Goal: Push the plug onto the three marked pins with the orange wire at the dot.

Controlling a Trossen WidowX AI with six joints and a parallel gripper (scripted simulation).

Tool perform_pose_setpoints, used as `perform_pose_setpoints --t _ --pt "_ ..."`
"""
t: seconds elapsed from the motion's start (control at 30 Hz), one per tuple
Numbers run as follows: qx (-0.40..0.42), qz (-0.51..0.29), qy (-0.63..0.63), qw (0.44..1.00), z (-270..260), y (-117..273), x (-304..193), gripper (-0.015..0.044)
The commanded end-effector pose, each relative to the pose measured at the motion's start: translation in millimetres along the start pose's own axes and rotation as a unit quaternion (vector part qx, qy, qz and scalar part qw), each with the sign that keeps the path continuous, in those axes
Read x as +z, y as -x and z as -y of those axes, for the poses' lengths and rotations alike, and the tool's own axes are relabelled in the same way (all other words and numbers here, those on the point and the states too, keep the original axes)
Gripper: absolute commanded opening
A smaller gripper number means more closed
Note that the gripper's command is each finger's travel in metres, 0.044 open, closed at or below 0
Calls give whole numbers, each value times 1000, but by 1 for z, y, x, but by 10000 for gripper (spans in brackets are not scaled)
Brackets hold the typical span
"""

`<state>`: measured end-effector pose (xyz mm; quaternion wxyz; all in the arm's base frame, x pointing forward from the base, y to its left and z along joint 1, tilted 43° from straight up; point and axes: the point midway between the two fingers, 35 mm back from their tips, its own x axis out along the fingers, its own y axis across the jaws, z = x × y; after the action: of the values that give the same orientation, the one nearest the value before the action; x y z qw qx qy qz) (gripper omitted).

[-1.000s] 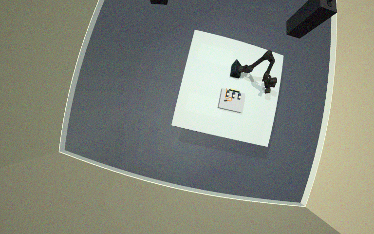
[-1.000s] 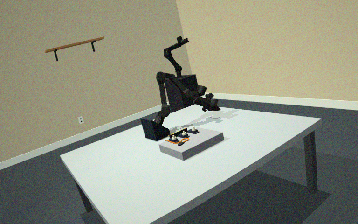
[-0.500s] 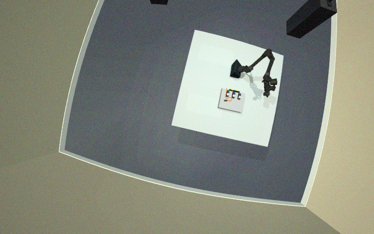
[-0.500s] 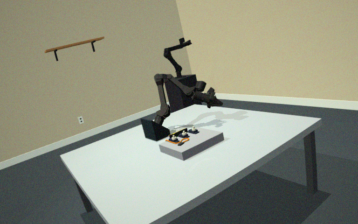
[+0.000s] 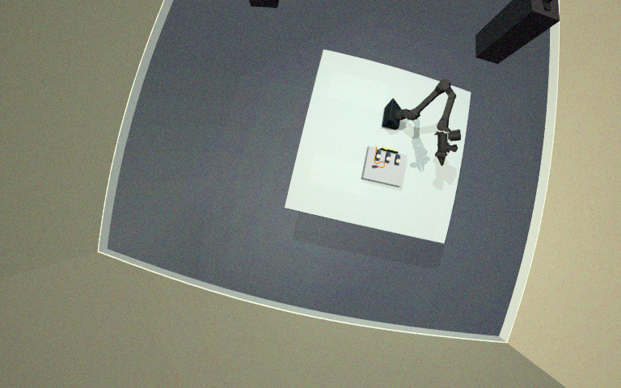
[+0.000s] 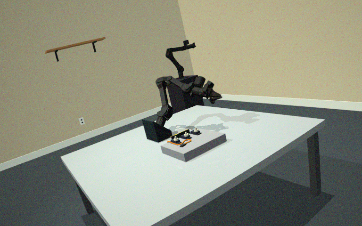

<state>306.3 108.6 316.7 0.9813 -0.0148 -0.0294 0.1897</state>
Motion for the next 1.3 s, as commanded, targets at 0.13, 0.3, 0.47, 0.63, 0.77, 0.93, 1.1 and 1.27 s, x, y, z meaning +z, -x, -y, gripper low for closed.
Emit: perform_pose_setpoints --t 0.13,0.3,0.47,0.63,0.77,0.93,1.1,1.27 --pt "-107 2 -6 994 60 14 6 115" --pt "-174 2 -8 985 96 28 9 115" --pt "-183 -40 -34 982 111 18 -4 115" --pt "-180 -96 -71 976 123 1 -23 115" --pt "-180 -140 -104 968 133 -10 -40 115" --pt "-181 -193 -148 953 146 -21 -63 115" --pt "-184 -243 -196 932 158 -30 -86 115" --pt "-189 -291 -245 905 170 -36 -110 115"
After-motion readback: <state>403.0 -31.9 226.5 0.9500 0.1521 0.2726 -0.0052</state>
